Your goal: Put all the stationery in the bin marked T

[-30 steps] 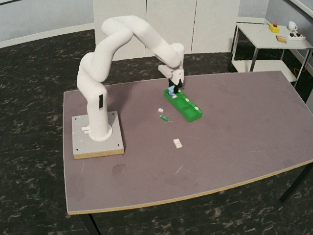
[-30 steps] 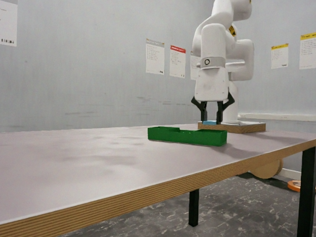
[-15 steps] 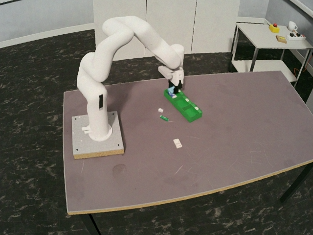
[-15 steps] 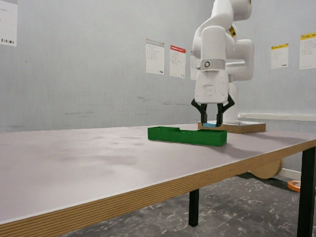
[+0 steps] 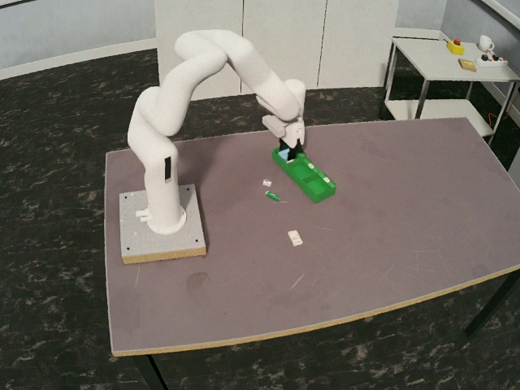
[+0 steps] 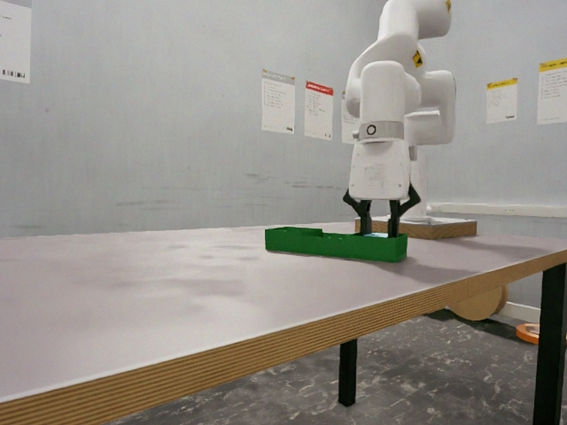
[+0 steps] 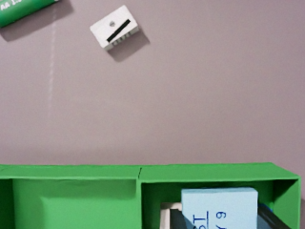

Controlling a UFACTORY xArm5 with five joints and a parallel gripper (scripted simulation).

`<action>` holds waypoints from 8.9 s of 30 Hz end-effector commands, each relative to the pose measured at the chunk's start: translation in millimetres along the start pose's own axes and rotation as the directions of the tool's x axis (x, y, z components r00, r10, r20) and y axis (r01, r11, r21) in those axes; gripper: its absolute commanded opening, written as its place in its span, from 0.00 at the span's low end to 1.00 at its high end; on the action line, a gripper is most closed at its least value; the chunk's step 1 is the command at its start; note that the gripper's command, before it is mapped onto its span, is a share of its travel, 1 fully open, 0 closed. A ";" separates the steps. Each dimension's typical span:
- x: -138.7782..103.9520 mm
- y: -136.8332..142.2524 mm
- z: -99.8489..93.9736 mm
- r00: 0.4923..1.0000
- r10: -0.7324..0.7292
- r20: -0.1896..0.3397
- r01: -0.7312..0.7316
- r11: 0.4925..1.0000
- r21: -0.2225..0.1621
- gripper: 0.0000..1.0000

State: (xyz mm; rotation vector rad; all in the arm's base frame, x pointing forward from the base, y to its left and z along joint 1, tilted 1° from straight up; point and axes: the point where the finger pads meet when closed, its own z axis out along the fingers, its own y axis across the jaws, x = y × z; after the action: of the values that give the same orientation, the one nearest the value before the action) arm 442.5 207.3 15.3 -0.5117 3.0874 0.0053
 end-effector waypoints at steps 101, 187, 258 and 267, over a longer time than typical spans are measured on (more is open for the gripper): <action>118.2 -57.5 -44.3 0.534 0.846 0.004 -0.846 0.534 -0.004 0.30; 117.8 -57.4 26.8 0.534 0.846 0.004 -0.846 0.534 -0.004 0.10; -5.6 1.7 -33.6 0.000 1.000 -0.001 -1.000 0.000 -0.006 0.10; -3.7 0.8 -33.6 0.000 1.000 -0.001 -1.000 0.000 -0.006 0.10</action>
State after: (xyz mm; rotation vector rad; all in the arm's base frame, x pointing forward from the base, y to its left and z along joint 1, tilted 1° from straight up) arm 444.3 208.5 47.3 1.8239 2.5493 0.0195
